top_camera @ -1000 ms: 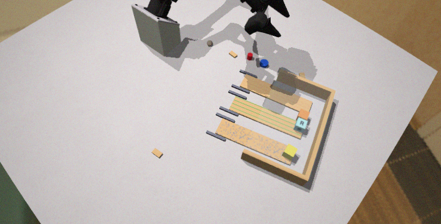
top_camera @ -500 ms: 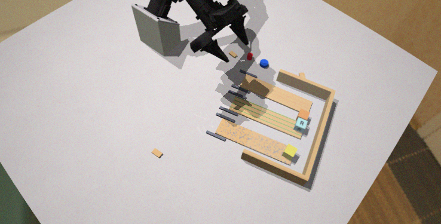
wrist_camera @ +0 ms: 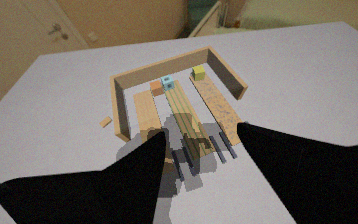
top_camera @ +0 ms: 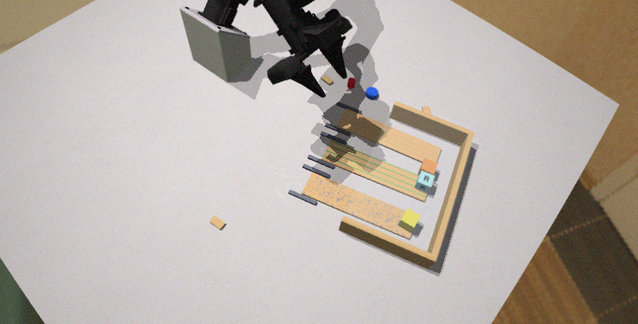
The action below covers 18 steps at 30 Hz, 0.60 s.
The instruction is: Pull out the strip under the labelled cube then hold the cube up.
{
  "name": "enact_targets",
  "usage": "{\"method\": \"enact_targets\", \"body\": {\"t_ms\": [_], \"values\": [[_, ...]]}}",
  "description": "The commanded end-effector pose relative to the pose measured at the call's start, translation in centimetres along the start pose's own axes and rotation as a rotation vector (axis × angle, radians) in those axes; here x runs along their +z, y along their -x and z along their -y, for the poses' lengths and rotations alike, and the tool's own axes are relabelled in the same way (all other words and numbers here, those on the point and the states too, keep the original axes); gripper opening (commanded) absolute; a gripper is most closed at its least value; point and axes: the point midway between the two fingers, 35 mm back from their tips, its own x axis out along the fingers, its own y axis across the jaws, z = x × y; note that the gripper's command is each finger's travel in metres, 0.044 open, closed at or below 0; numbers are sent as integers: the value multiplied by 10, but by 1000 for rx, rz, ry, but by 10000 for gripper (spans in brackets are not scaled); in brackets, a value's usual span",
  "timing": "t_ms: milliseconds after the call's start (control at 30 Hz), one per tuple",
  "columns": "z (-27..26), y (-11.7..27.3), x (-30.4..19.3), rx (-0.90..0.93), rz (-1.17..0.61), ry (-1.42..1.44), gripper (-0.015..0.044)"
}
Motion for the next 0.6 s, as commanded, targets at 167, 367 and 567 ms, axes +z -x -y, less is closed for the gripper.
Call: {"method": "enact_targets", "body": {"t_ms": [167, 367, 567], "values": [[13, -54, 7, -5, -295, 98, 85], [14, -86, -7, 36, -543, 177, 0], [9, -110, -27, 117, -793, 254, 0]]}}
